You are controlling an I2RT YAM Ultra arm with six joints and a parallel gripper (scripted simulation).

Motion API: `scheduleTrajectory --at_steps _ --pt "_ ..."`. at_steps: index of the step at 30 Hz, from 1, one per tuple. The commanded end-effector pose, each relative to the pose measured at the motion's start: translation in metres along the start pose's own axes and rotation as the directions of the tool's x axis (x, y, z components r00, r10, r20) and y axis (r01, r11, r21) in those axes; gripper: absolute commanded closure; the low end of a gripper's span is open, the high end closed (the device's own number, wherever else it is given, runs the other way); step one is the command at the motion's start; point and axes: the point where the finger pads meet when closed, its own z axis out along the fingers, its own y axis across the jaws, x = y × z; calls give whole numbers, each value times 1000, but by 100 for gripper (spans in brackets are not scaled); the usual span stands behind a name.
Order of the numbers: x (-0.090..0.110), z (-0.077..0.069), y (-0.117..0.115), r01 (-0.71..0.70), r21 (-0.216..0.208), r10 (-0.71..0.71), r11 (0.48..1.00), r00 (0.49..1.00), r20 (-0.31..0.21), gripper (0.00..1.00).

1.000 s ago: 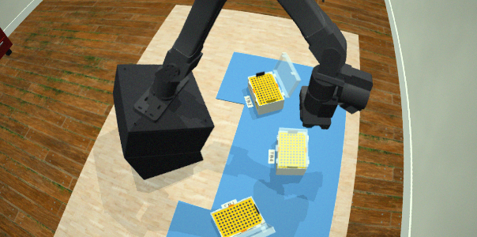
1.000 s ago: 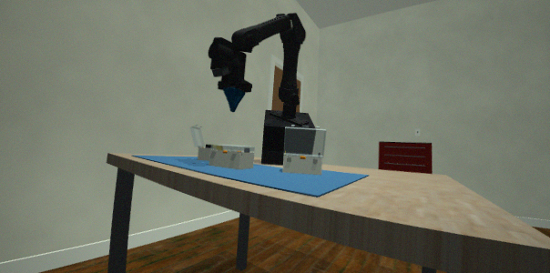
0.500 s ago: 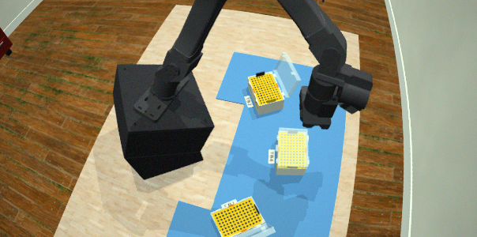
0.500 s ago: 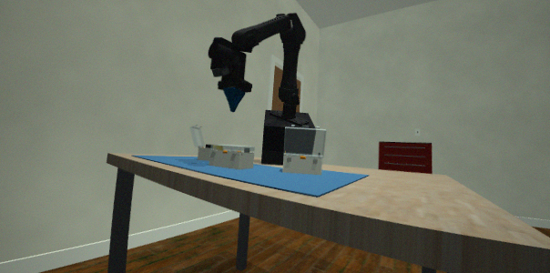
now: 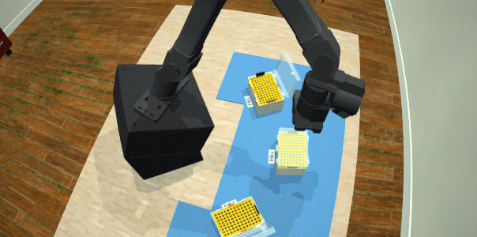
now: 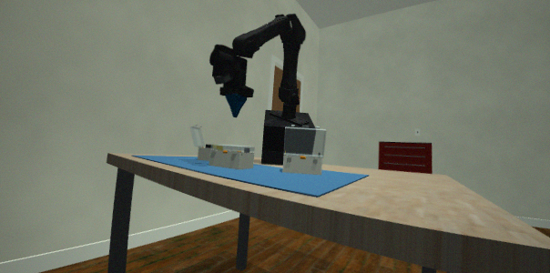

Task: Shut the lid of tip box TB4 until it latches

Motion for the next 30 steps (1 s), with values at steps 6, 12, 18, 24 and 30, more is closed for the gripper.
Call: scheduleTrajectory --at_steps 6,12,18,24,30 --pt "3 8 0 12 17 -13 1000 999 52 100" --pt "9 16 -1 8 17 -9 1000 999 53 100" --pt "18 30 1 16 15 -17 1000 999 50 100" --pt "35 53 0 5 5 -5 1000 1000 17 100" --pt "37 56 0 11 10 -11 1000 999 35 100"
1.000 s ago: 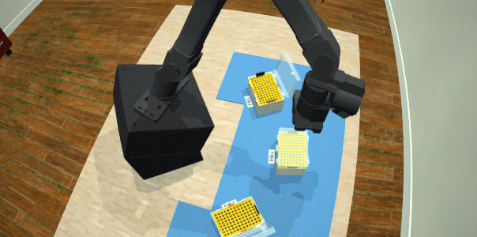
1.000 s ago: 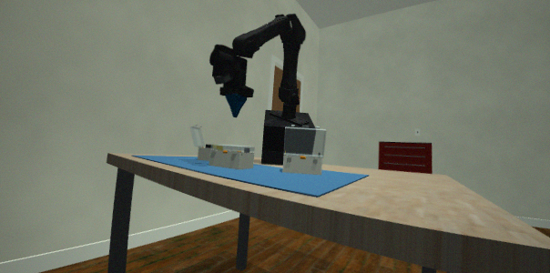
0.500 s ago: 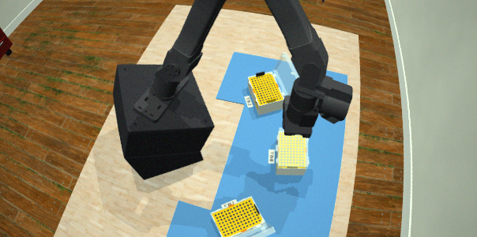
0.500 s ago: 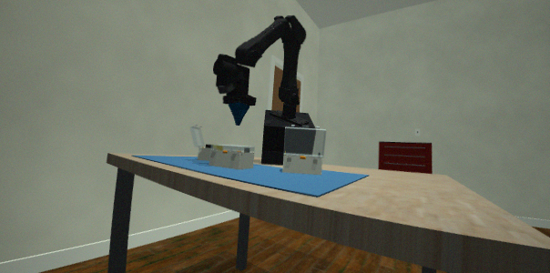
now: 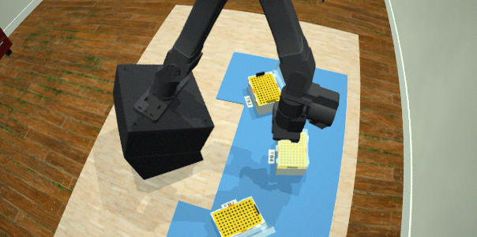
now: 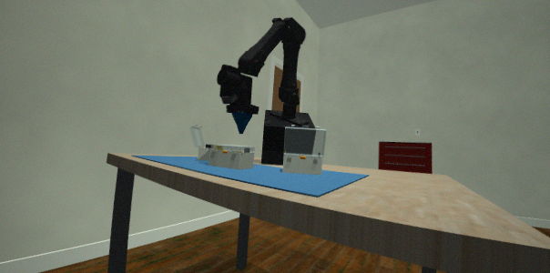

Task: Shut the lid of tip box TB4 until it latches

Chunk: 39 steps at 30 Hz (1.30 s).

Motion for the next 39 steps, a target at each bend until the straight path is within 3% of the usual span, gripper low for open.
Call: scheduleTrajectory --at_steps 1,3,5,6,39 --pt "-1 8 0 8 6 -8 1000 1000 24 100" --pt "0 9 -3 1 8 -1 1000 1000 27 100" --pt "-20 -4 -5 19 24 -21 1000 996 82 100" --pt "-21 -4 -4 20 24 -22 1000 996 84 100" --pt "-20 -4 -4 20 23 -22 1000 996 83 100"
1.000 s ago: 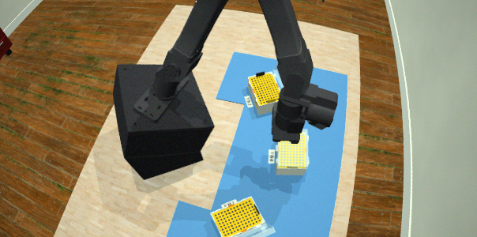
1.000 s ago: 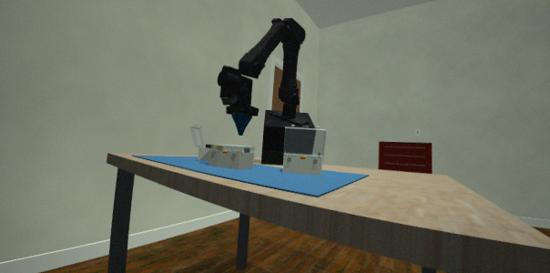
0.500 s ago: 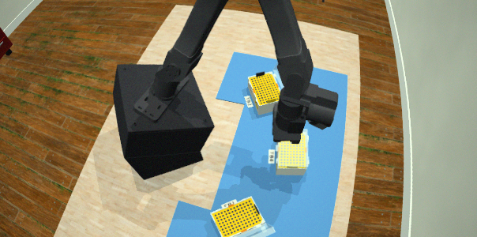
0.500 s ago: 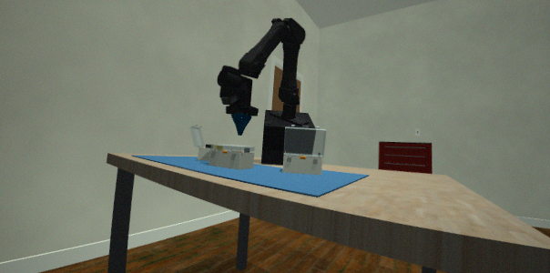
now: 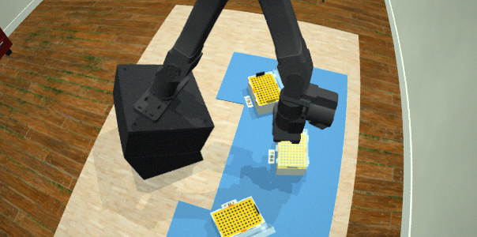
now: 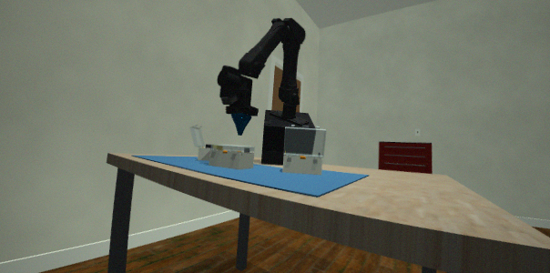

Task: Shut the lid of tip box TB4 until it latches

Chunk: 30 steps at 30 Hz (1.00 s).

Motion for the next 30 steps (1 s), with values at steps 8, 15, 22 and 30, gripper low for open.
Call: scheduleTrajectory --at_steps 8,15,22,30 --pt "-17 -9 -3 9 14 -9 1000 999 53 100" --pt "-17 -9 -3 9 14 -9 1000 999 53 100" --pt "-17 -9 -3 9 14 -9 1000 999 53 100" --pt "-6 3 -2 -1 3 1 1000 1000 16 100"
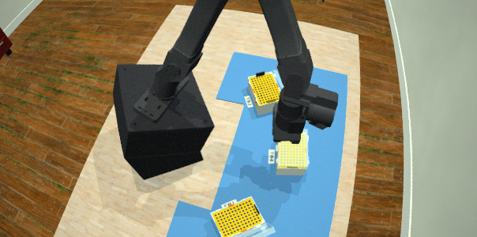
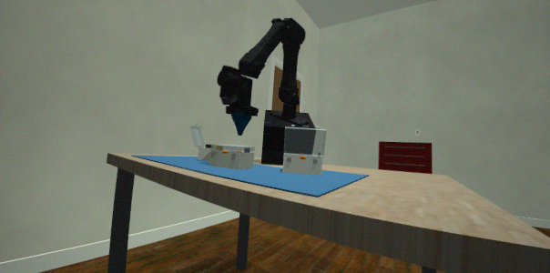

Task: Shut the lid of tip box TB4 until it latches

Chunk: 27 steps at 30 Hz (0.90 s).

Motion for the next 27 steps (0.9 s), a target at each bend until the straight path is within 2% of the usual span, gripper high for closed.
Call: scheduleTrajectory --at_steps 1,3,8,13,14,15,19,20,21,23,27 --pt "-2 6 1 2 -1 -2 1000 1000 4 100" --pt "5 12 2 -4 -4 4 1000 1000 -11 100" --pt "0 18 0 -1 2 1 1000 1000 1 100" --pt "6 25 2 -5 -3 5 1000 1000 -11 100" --pt "-10 18 -5 -4 13 4 1000 999 32 100" --pt "-5 24 -3 -6 7 5 1000 1000 12 100" --pt "5 35 2 -3 -3 3 1000 1000 -10 100" --pt "5 34 -1 -12 0 12 1000 1000 -8 100" --pt "-2 25 -3 -8 9 8 1000 1000 24 100" --pt "-14 21 -4 1 14 -2 1000 999 51 100" --pt "-15 20 -4 3 15 -4 1000 999 52 100"
